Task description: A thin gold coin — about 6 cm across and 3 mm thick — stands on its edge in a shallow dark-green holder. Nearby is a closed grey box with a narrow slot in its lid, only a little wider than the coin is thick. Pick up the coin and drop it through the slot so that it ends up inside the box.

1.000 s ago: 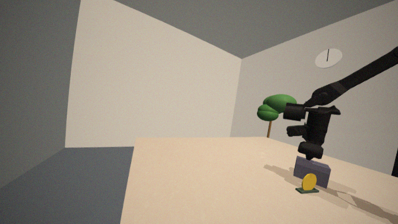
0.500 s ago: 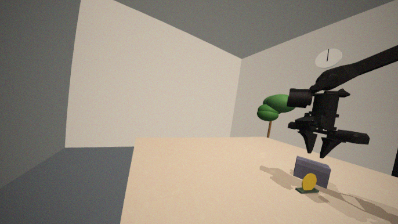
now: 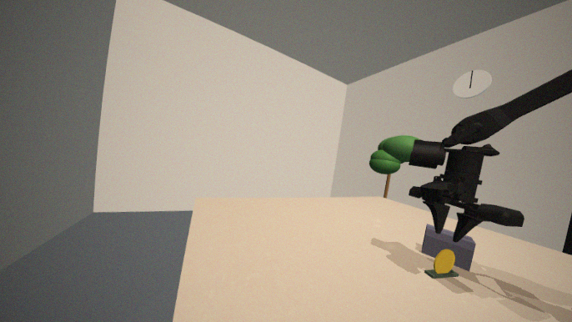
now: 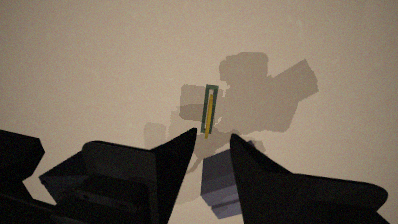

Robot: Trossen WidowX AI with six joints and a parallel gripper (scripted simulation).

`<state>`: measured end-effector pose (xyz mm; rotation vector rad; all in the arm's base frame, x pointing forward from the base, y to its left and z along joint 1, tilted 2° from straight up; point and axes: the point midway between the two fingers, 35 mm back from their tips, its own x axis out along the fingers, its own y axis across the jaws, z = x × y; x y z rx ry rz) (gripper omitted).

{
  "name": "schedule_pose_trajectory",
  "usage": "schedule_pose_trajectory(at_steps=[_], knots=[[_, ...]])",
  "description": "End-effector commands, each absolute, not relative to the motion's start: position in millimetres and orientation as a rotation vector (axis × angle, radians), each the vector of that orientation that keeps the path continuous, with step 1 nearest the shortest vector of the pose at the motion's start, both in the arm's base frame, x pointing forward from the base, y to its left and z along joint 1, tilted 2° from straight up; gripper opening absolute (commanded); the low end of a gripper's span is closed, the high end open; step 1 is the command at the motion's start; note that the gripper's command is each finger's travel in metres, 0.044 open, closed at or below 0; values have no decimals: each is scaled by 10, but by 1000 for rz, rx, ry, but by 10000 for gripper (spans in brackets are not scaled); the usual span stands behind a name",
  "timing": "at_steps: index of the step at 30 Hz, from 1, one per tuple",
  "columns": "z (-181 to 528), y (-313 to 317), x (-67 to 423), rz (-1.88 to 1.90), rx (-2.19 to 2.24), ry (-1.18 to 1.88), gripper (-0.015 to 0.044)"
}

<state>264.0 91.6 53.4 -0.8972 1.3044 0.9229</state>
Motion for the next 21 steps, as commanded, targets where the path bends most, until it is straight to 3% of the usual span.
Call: schedule_pose_trajectory(at_steps=[1,21], knots=[[422,911,2592,937,-894,1324,161],[152,927,2618,937,-893,1324,161]])
